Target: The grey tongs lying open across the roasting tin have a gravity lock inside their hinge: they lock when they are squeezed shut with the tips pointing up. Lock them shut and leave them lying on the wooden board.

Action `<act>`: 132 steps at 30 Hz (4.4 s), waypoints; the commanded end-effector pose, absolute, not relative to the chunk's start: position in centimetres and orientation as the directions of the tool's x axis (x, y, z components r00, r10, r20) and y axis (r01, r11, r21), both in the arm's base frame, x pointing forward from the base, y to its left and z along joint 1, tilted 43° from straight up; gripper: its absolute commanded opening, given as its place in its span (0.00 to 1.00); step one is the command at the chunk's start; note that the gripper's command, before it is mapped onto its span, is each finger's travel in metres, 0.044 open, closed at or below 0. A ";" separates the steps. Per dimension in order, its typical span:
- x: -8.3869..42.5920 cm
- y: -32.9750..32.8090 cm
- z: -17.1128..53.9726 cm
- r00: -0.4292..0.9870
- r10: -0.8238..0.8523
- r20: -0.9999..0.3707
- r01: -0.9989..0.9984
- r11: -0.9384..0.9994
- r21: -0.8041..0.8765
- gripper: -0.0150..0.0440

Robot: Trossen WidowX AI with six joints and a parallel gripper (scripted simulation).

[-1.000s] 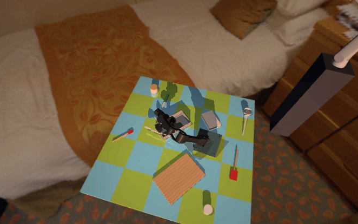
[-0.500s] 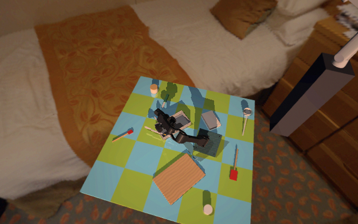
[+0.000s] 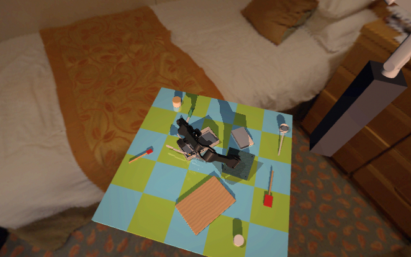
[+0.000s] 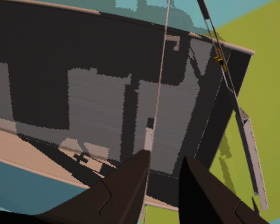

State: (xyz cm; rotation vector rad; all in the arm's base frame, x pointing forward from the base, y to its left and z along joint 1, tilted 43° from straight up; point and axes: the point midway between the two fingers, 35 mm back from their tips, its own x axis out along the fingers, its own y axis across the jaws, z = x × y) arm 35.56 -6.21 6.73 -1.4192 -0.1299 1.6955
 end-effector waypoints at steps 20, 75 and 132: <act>35.7 -6.4 7.5 0.069 0.668 -0.740 -0.926 -0.234 -0.298 1.00; 36.3 -3.1 6.7 0.057 0.675 -0.736 0.299 0.691 0.658 1.00; 36.9 3.1 -0.1 0.058 0.677 -0.734 0.298 0.689 0.660 1.00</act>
